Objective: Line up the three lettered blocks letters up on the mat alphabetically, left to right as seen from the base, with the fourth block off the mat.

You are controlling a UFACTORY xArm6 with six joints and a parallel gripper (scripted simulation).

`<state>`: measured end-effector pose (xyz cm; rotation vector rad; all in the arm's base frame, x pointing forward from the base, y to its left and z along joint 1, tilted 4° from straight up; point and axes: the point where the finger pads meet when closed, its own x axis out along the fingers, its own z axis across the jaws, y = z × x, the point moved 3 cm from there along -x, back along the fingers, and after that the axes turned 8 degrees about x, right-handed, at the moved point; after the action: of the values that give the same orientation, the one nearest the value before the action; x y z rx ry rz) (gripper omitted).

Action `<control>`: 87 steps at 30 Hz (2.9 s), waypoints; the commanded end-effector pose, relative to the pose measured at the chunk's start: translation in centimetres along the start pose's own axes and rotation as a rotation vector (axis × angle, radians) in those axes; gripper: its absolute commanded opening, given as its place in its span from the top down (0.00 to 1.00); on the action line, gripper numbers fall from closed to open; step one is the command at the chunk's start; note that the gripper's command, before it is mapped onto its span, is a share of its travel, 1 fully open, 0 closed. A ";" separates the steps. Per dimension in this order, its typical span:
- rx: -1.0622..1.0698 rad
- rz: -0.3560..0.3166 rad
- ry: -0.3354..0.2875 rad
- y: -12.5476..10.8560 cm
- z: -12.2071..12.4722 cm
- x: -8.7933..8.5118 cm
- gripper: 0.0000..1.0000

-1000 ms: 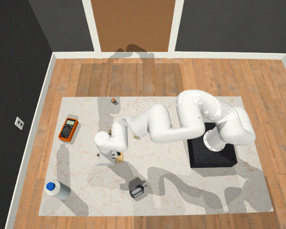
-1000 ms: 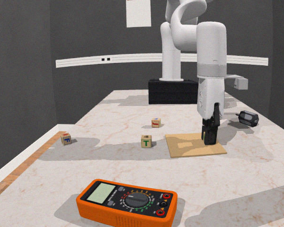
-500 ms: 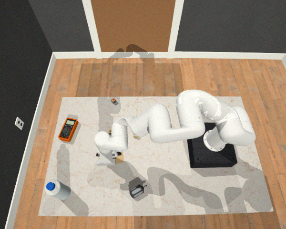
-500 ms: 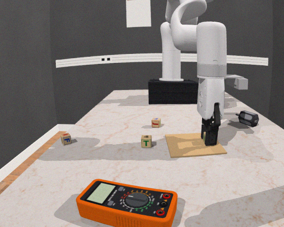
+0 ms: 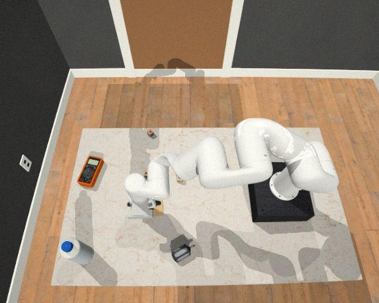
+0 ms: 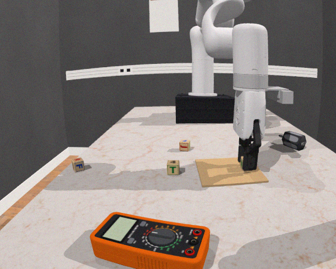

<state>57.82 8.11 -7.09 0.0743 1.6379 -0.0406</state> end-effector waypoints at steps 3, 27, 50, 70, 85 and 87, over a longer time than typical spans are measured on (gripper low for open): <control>0.000 0.001 -0.007 0.1 0.2 -3.0 0.57; 0.000 0.001 -0.007 0.0 0.2 -8.8 0.00; 0.074 0.000 -0.007 -5.5 -2.8 -8.6 0.00; 0.236 0.001 -0.006 -15.4 -12.9 -7.5 0.00; 0.236 0.001 -0.006 -15.4 -12.9 -7.5 0.36; 0.236 0.001 -0.006 -15.4 -12.9 -7.5 0.36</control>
<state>44.19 -6.46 0.80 0.2544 1.6272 -0.2333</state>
